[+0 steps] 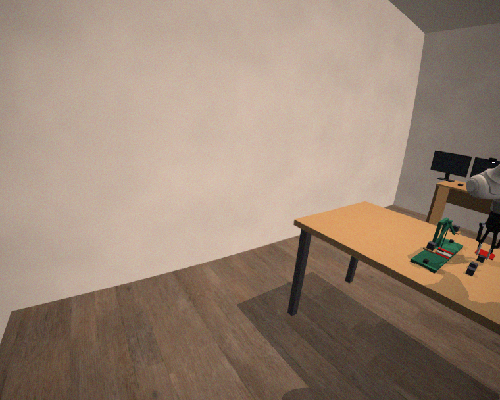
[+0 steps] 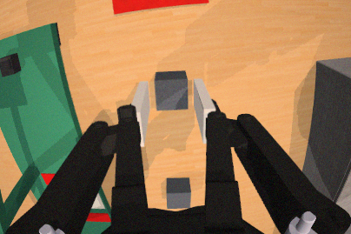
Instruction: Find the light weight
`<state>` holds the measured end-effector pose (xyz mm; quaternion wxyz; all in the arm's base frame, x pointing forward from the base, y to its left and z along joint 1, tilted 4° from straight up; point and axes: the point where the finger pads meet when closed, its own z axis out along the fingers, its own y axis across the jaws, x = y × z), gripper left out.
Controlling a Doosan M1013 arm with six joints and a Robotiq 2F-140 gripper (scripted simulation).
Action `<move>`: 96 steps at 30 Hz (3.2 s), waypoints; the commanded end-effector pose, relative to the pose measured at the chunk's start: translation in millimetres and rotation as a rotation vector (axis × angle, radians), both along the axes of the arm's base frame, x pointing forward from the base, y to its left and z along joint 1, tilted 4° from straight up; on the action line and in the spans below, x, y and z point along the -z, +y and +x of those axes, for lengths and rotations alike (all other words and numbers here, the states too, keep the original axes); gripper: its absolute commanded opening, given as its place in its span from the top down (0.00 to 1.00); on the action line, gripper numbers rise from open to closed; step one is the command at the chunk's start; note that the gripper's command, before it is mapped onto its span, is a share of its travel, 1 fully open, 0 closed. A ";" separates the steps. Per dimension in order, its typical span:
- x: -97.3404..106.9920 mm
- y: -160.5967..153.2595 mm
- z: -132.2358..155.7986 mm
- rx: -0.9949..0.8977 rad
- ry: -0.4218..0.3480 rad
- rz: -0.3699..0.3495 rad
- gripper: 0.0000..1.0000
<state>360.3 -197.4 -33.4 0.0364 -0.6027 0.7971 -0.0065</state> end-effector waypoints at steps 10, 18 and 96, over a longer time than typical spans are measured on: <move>21.2 2.8 1.2 -0.001 -0.002 0.001 0.65; 22.4 2.9 1.3 -0.001 -0.002 0.001 0.65; -5.6 1.9 -0.6 -0.001 -0.002 0.001 0.76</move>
